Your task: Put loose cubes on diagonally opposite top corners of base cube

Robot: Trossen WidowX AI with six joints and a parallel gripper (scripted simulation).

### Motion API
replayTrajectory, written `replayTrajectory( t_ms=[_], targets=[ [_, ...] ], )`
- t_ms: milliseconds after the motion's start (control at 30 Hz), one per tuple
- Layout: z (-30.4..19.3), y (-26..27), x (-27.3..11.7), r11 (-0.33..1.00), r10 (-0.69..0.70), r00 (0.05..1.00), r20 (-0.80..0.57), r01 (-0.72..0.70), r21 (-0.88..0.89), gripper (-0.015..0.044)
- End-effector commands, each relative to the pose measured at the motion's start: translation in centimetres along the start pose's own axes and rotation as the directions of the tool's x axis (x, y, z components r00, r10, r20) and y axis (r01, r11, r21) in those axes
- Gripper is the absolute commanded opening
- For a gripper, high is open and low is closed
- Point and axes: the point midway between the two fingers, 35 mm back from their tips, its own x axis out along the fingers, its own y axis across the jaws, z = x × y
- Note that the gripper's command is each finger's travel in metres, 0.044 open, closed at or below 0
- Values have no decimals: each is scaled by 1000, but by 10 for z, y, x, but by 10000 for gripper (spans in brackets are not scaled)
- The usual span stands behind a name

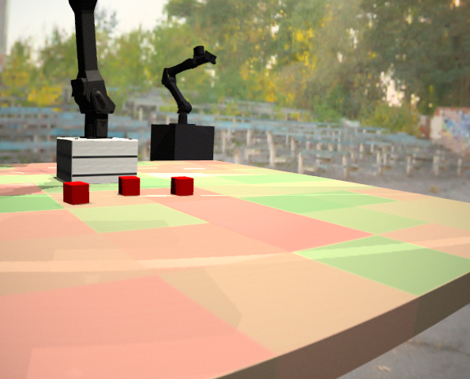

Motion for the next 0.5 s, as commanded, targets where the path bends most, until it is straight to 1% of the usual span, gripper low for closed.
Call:
replayTrajectory(
  t_ms=[0,100,233,367,467],
  targets=[
    [-58,-12,-26,993,-29,981,-191,7,-117,265],
    [-101,-21,-53,979,-62,940,-336,-8,-202,265],
    [-152,-38,-98,950,-122,851,-511,-50,-309,265],
    [-194,-58,-150,908,-199,730,-654,-115,-404,265],
    [-218,-75,-193,869,-267,624,-734,-174,-464,265]
  ],
)
